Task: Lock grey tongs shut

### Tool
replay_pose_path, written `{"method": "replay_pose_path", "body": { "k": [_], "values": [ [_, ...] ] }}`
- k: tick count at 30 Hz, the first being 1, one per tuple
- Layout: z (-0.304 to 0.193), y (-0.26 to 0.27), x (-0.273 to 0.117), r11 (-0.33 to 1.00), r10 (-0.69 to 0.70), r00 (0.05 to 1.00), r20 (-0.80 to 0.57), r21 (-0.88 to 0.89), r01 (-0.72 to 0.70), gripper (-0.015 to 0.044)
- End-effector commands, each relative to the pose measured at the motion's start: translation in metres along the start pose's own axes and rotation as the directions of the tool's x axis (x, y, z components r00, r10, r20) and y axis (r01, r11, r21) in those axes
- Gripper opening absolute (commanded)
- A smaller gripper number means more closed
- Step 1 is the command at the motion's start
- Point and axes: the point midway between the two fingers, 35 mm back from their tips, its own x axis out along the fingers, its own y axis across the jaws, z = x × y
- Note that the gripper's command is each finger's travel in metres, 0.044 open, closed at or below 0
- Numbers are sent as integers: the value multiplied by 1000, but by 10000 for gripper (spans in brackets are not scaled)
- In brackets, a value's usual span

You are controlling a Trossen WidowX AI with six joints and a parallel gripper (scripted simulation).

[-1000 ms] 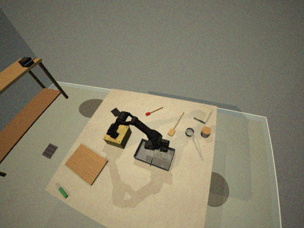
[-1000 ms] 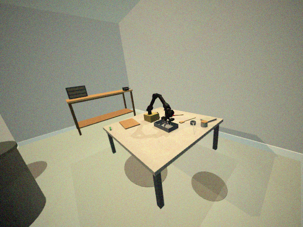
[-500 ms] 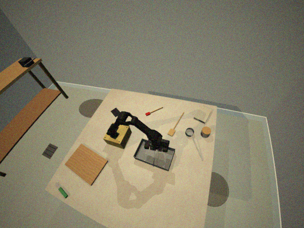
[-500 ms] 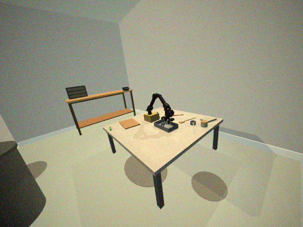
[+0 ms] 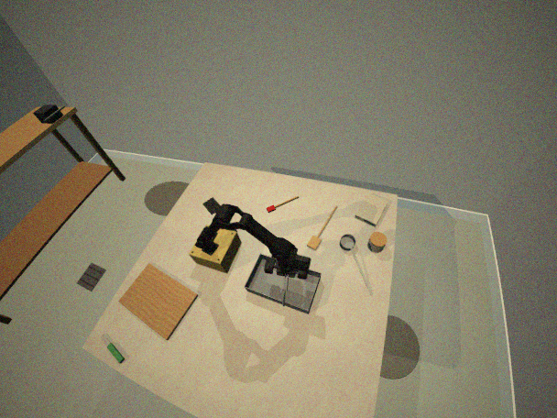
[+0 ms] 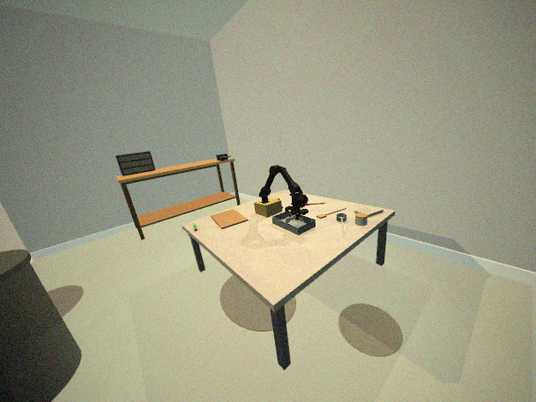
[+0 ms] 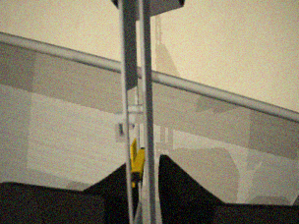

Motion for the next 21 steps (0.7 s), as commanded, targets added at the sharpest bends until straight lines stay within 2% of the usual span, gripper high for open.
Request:
{"method": "replay_pose_path", "body": {
  "k": [1,4,5,9,15,21],
  "values": [
    [-1,-1,0,1000,-3,1000,-3,2,3,-65],
    [-1,-1,0,1000,-3,1000,-3,2,3,-144],
    [-1,-1,-3,1000,-3,1000,-3,2,3,-150],
    [-1,-6,-38,1000,-2,1000,-2,3,2,-150],
    [0,-2,-125,1000,2,1000,0,5,-2,-150],
    [0,-1,-128,1000,2,1000,0,5,-2,-150]
  ]
}}
